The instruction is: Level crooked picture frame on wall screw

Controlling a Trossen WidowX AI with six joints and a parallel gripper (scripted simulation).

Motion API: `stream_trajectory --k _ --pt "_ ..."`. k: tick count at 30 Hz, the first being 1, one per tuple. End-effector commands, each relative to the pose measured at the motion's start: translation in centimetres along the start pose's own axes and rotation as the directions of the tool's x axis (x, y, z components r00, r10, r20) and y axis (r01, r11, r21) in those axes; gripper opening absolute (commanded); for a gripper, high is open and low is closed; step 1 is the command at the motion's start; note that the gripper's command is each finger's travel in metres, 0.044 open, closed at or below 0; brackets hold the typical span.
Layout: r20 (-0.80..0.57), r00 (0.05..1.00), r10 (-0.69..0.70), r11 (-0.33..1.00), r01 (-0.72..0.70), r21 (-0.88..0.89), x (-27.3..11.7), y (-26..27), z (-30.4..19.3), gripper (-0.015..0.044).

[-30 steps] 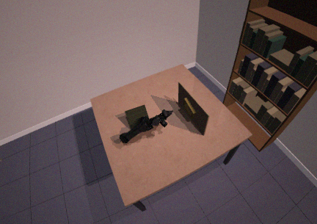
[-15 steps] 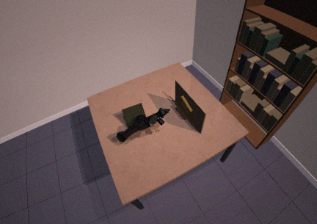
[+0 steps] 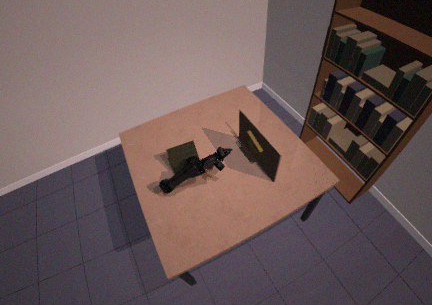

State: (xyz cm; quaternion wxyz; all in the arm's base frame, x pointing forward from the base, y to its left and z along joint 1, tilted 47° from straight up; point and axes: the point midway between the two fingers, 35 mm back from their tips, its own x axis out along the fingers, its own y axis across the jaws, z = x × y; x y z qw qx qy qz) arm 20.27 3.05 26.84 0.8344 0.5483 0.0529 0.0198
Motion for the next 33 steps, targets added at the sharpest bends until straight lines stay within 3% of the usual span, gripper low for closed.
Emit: stream_trajectory --k 1,30,33 --pt "0.003 1.000 -0.003 1.000 0.003 0.005 0.0 0.0 0.1 0.0260" --pt "0.003 1.000 -0.003 1.000 0.003 0.005 0.0 0.0 0.1 0.0260" --pt "0.001 1.000 0.000 1.000 0.000 -0.026 1.7 -0.5 -0.2 0.0260"
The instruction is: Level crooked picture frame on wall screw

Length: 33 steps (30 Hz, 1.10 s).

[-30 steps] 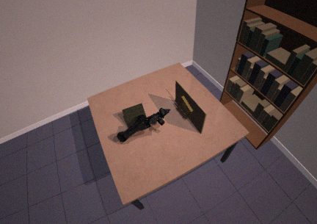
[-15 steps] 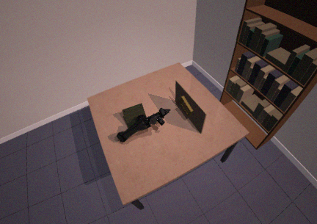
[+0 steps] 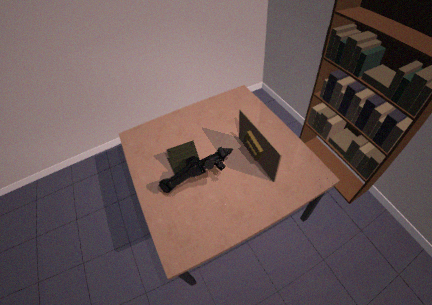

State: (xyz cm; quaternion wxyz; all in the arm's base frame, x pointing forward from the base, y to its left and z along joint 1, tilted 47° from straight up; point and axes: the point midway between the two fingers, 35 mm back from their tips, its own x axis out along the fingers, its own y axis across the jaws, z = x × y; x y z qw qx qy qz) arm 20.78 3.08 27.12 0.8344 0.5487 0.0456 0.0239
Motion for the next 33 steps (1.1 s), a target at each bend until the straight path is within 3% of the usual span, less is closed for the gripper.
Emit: stream_trajectory --k 1,6,27,33 --pt "-0.006 1.000 -0.014 0.999 0.014 -0.044 2.3 -1.2 -0.4 0.0260" --pt "-0.002 1.000 -0.012 0.992 0.012 -0.125 6.2 -4.1 -0.1 0.0260" --pt "-0.002 1.000 -0.012 0.992 0.012 -0.128 6.2 -4.2 -0.1 0.0260" --pt "-0.001 1.000 -0.011 0.992 0.011 -0.128 8.4 -3.8 0.1 0.0260"
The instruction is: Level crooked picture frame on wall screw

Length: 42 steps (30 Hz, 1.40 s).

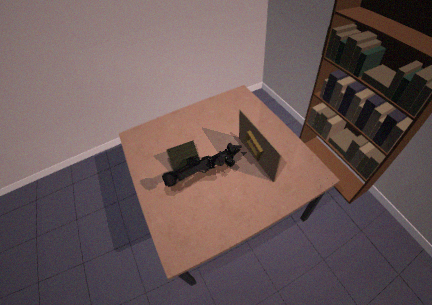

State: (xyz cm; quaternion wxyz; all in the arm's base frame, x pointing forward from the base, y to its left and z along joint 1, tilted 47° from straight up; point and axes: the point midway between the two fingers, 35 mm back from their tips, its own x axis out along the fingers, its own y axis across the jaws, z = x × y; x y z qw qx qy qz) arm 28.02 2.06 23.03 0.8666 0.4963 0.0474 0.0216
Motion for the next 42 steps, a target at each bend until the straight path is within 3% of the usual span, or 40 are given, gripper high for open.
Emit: stream_trajectory --k 1,8,42 --pt "-0.002 1.000 0.001 1.000 -0.001 -0.005 1.8 0.3 0.1 0.0260" --pt "-0.001 1.000 0.003 1.000 -0.003 -0.005 6.7 -0.1 -0.1 0.0260" --pt "0.000 1.000 0.004 1.000 -0.004 -0.005 9.9 0.0 -0.1 0.0260"
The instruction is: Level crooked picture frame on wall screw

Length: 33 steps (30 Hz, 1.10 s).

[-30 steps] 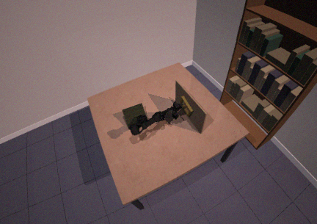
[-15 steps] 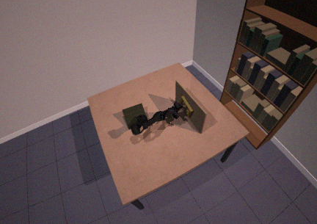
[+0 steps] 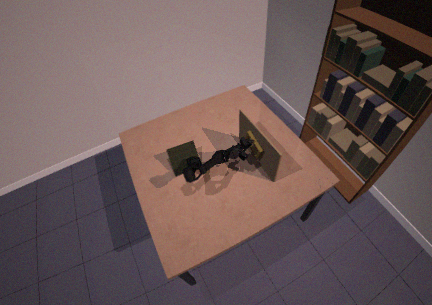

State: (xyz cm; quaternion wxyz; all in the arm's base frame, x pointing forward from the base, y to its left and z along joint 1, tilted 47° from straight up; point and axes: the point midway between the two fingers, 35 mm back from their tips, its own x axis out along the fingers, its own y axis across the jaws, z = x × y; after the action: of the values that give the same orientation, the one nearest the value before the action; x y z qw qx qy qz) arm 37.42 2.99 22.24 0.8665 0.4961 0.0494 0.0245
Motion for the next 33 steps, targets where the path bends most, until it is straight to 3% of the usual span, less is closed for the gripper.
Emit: stream_trajectory --k 1,33 --pt "0.007 1.000 0.002 1.000 -0.002 -0.005 0.61 0.10 0.15 0.0260" --pt "0.007 1.000 0.002 1.000 -0.002 -0.005 1.35 0.05 0.12 0.0260"
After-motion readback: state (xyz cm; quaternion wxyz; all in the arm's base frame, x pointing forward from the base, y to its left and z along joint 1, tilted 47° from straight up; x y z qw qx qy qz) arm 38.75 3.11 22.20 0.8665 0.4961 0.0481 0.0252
